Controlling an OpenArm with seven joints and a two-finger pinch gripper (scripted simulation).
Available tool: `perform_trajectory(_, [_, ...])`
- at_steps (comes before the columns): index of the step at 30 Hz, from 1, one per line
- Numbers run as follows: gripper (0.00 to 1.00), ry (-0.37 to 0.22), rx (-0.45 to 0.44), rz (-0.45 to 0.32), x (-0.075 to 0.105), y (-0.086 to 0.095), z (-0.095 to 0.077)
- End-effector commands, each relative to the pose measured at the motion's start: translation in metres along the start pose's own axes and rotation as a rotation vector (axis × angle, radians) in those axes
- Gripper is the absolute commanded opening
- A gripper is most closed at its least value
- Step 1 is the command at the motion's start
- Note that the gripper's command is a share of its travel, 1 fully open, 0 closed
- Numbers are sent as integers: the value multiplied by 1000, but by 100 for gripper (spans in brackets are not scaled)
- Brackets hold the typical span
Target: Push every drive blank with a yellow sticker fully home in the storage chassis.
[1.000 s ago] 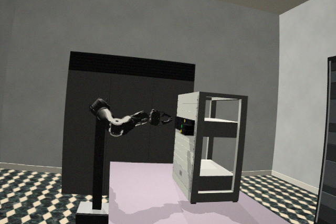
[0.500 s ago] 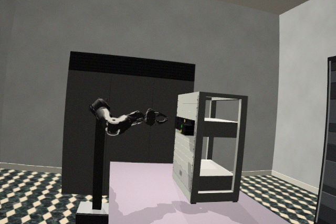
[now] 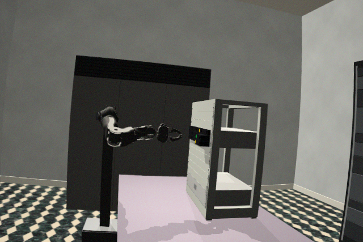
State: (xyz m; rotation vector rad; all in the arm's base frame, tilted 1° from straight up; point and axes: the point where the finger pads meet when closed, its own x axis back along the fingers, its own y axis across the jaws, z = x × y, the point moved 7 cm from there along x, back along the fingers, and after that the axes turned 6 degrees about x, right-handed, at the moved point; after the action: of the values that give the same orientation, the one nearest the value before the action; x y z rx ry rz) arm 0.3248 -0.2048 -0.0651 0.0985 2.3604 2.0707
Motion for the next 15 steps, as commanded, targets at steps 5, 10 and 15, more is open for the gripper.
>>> perform_trajectory(5, [0,25,-8,-34,-2,-20,-28])
perform_trajectory(10, [0,25,-8,-34,-2,-35,-46])
perform_trajectory(15, [0,25,-9,-34,-3,-51,-64])
